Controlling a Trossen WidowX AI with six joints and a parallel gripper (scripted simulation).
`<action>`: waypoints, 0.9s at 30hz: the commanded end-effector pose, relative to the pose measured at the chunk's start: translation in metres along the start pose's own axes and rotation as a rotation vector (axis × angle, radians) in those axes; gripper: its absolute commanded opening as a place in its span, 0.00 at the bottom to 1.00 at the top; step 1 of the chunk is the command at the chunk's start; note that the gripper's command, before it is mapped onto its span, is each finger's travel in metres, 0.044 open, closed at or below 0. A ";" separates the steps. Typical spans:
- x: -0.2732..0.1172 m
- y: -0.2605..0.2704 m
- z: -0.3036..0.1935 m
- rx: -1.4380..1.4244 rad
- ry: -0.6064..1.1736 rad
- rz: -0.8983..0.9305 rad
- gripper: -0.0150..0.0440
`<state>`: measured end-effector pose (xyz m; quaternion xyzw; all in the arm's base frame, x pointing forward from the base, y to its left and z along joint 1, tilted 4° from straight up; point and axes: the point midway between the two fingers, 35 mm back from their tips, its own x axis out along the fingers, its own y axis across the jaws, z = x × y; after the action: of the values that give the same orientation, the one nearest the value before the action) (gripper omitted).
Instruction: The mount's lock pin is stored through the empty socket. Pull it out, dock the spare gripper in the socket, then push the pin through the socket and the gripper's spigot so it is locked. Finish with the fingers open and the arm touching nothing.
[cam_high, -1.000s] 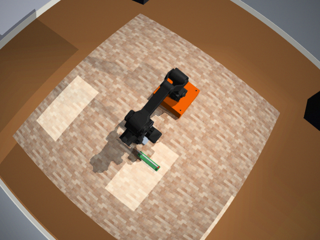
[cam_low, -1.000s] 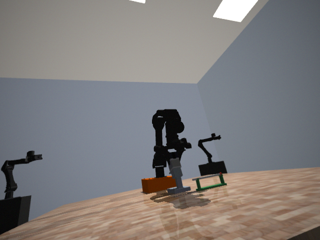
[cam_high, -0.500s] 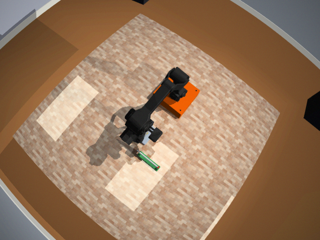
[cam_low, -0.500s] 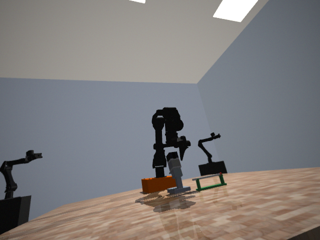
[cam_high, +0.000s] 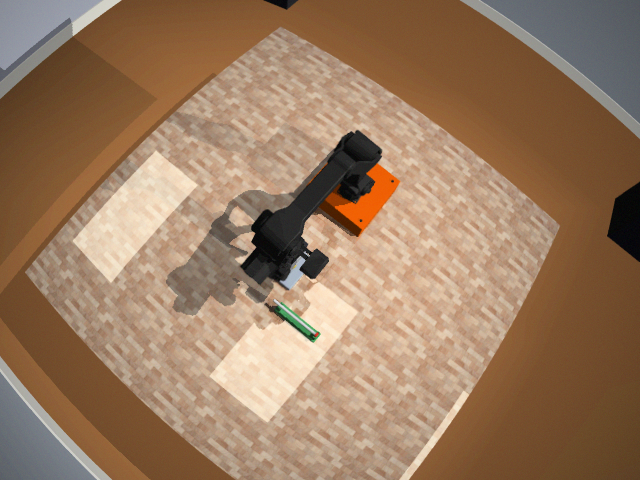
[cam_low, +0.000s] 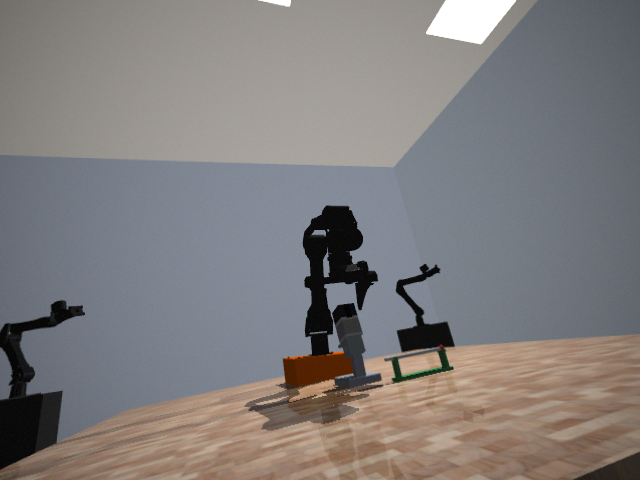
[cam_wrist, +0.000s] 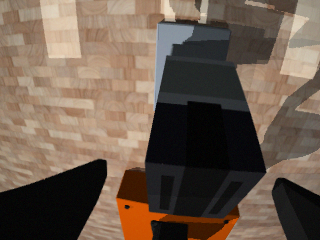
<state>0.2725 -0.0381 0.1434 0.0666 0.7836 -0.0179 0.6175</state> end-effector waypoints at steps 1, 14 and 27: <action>-0.007 0.000 -0.005 -0.001 -0.005 -0.001 1.00; -0.028 0.000 -0.019 -0.001 -0.096 -0.005 1.00; -0.048 0.001 -0.028 -0.001 -0.191 -0.009 1.00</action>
<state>0.2576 -0.0377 0.1909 0.0623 0.7294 -0.0256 0.6808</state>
